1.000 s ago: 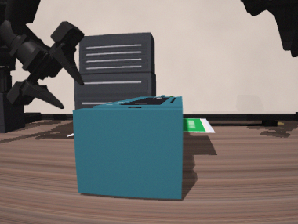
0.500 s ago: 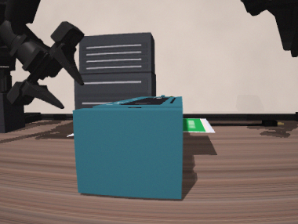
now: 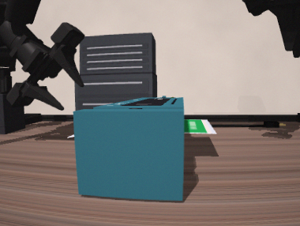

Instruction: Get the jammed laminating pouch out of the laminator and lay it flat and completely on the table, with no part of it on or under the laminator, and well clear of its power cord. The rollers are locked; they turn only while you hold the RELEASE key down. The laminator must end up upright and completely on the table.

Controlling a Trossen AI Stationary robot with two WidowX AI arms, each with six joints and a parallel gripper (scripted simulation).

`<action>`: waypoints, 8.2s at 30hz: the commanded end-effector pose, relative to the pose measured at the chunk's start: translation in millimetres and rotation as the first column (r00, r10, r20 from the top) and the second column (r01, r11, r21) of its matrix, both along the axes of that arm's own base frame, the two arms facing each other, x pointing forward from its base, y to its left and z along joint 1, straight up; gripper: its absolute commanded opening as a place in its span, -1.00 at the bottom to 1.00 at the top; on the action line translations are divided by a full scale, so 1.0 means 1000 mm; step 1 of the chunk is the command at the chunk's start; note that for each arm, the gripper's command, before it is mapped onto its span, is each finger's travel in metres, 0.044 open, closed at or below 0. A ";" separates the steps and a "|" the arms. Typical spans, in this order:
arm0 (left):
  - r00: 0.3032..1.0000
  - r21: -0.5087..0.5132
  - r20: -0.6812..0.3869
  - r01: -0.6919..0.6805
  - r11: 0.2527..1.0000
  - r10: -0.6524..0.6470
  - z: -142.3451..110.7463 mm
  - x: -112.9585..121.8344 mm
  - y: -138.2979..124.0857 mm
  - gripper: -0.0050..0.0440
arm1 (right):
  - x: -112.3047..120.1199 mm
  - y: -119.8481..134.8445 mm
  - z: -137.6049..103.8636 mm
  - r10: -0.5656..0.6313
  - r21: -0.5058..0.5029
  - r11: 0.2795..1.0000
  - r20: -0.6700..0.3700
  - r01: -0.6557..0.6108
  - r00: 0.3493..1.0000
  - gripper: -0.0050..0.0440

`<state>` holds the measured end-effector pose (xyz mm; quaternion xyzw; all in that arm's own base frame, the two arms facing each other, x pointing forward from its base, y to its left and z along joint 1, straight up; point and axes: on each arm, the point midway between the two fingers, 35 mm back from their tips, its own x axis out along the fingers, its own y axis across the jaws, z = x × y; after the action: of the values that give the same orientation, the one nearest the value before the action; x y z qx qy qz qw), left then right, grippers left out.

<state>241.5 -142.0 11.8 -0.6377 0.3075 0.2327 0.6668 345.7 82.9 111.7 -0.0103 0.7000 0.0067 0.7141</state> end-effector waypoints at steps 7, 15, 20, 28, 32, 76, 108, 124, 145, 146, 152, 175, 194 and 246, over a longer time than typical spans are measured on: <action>1.000 -0.013 0.015 -0.001 1.000 0.001 0.036 0.002 -0.002 0.31 | 0.002 0.001 0.010 0.000 0.008 1.000 0.032 0.000 1.000 1.00; 1.000 -0.004 0.005 0.000 1.000 0.000 0.034 0.000 0.000 0.31 | 0.002 0.001 0.010 0.000 0.008 1.000 0.032 0.000 1.000 1.00; 1.000 -0.006 0.007 -0.001 1.000 0.001 0.040 0.000 -0.001 0.31 | 0.002 0.001 0.010 0.000 0.008 1.000 0.032 0.000 1.000 1.00; 1.000 -0.009 0.011 -0.002 1.000 0.002 0.050 0.001 -0.001 0.31 | 0.002 0.001 0.010 0.000 0.008 1.000 0.032 0.000 1.000 1.00; 1.000 0.005 -0.005 0.000 1.000 0.000 0.041 -0.002 0.002 0.31 | 0.002 0.001 0.010 0.000 0.008 1.000 0.032 0.000 1.000 1.00; 1.000 -0.005 0.007 -0.001 1.000 0.001 0.050 0.000 -0.001 0.31 | 0.002 0.001 0.010 0.000 0.008 1.000 0.032 0.000 1.000 1.00; 1.000 -0.003 0.005 -0.001 1.000 0.001 0.049 0.000 0.000 0.31 | 0.002 0.001 0.010 0.000 0.008 1.000 0.032 0.000 1.000 1.00; 1.000 0.005 -0.005 0.000 1.000 0.000 0.045 -0.001 0.001 0.31 | 0.052 0.086 0.003 0.212 0.019 0.976 0.179 -0.219 0.961 -1.00; 1.000 0.005 -0.005 0.000 1.000 0.000 0.045 -0.001 0.001 0.31 | 0.077 0.246 -0.009 0.477 0.016 0.850 0.401 -0.526 0.782 -1.00; 1.000 0.005 -0.005 0.000 1.000 0.000 0.045 -0.001 0.001 0.31 | 0.077 0.246 -0.009 0.477 0.016 0.850 0.401 -0.526 0.782 -1.00; 1.000 0.005 -0.005 0.000 1.000 0.000 0.045 -0.001 0.001 0.31 | 0.067 0.240 -0.004 0.467 0.037 0.853 0.393 -0.521 0.792 -1.00; 1.000 0.005 -0.005 0.000 1.000 0.000 0.045 -0.001 0.001 0.31 | 0.077 0.273 -0.039 0.502 0.018 0.824 0.437 -0.566 0.746 -1.00; 1.000 0.005 -0.005 0.000 1.000 0.000 0.045 -0.001 0.001 0.31 | 0.089 0.281 -0.093 0.502 0.019 0.824 0.437 -0.566 0.746 -1.00; 1.000 0.005 -0.005 0.000 1.000 0.000 0.045 -0.001 0.001 0.31 | 0.077 0.272 -0.039 0.502 0.019 0.824 0.437 -0.566 0.746 -1.00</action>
<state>237.6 -138.3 51.4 -0.6299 0.3115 0.2411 0.6695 416.3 350.8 38.5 -0.1685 0.5259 0.2552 0.7937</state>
